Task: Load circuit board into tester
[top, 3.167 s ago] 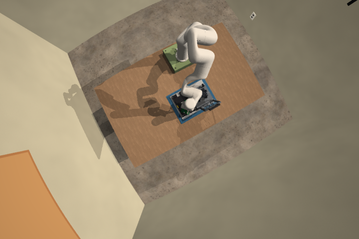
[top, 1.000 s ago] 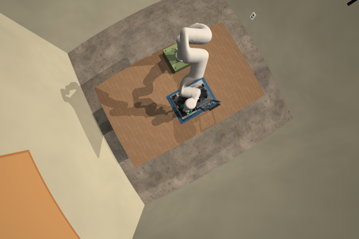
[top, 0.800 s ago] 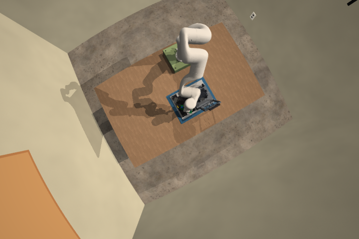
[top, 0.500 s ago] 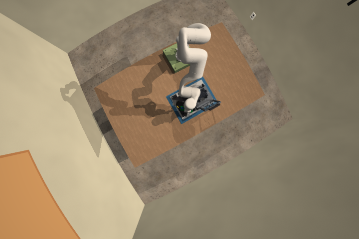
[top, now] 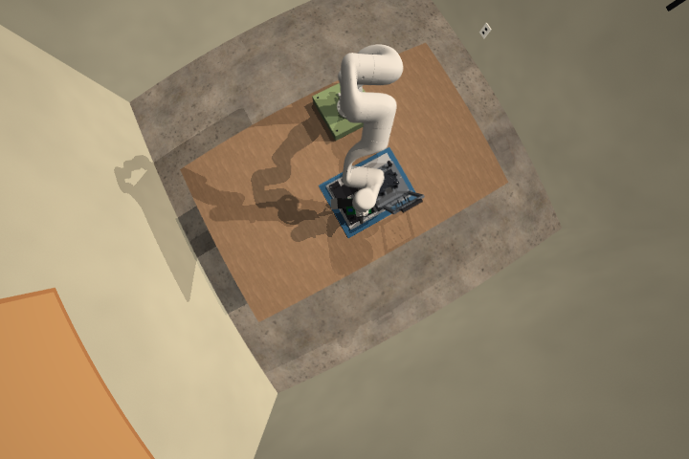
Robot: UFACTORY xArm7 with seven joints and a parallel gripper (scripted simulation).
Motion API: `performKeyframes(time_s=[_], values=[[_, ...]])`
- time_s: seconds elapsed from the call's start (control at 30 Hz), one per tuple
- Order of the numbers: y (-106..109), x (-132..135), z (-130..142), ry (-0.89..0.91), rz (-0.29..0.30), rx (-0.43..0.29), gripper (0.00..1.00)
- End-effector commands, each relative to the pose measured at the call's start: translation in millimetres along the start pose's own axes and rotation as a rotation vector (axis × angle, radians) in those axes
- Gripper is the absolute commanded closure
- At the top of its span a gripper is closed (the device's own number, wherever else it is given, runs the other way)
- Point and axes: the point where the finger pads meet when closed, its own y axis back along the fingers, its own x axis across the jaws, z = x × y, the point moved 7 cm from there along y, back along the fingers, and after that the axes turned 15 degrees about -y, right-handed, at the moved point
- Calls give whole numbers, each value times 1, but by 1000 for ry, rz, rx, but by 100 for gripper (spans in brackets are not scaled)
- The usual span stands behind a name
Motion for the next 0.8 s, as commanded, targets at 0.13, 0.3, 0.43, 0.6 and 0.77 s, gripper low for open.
performKeyframes(time_s=[0.13,0.3,0.43,0.6,0.77], values=[[2,-1,0,138,-3,-7,21],[2,-1,0,205,-3,-7,21],[2,-1,0,251,-3,-7,21],[2,-1,0,282,-4,-7,21],[2,-1,0,326,-4,-7,21]])
